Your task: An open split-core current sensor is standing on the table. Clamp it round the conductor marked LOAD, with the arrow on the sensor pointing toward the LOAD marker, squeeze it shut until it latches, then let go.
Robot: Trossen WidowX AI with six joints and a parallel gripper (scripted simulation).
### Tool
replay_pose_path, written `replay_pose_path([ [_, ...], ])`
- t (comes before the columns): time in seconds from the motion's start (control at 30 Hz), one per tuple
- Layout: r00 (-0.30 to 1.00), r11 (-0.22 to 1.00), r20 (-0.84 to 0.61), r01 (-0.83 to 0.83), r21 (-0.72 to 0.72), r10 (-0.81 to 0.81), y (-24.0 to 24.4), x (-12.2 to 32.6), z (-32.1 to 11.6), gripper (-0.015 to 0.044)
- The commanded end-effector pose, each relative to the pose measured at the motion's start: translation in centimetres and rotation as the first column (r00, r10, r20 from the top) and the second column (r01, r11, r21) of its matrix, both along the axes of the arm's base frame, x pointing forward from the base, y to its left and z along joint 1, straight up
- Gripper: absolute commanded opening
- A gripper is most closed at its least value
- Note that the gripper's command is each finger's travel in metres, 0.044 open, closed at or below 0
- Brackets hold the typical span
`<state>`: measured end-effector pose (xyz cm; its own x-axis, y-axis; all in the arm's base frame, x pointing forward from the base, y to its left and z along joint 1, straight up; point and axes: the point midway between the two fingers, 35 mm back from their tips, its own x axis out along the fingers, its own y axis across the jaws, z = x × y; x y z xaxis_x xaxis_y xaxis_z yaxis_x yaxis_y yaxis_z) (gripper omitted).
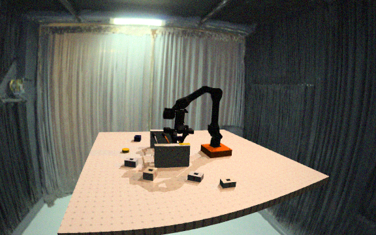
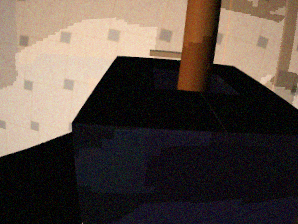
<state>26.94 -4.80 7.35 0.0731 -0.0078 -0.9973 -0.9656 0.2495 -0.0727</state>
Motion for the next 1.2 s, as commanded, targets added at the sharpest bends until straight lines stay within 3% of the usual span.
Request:
replay_pose_path([
  [0.0,1.0,1.0,0.0,0.0,0.0,0.0,0.0,0.0,0.03,0.0268],
  [0.33,1.0,1.0,0.0,0.0,0.0,0.0,0.0,0.0,0.03,0.0268],
  [1.1,1.0,1.0,0.0,0.0,0.0,0.0,0.0,0.0,0.0,0.0115],
  [1.17,1.0,1.0,-0.004,0.0,0.001,0.0,0.0,0.0,0.07,0.0062],
])
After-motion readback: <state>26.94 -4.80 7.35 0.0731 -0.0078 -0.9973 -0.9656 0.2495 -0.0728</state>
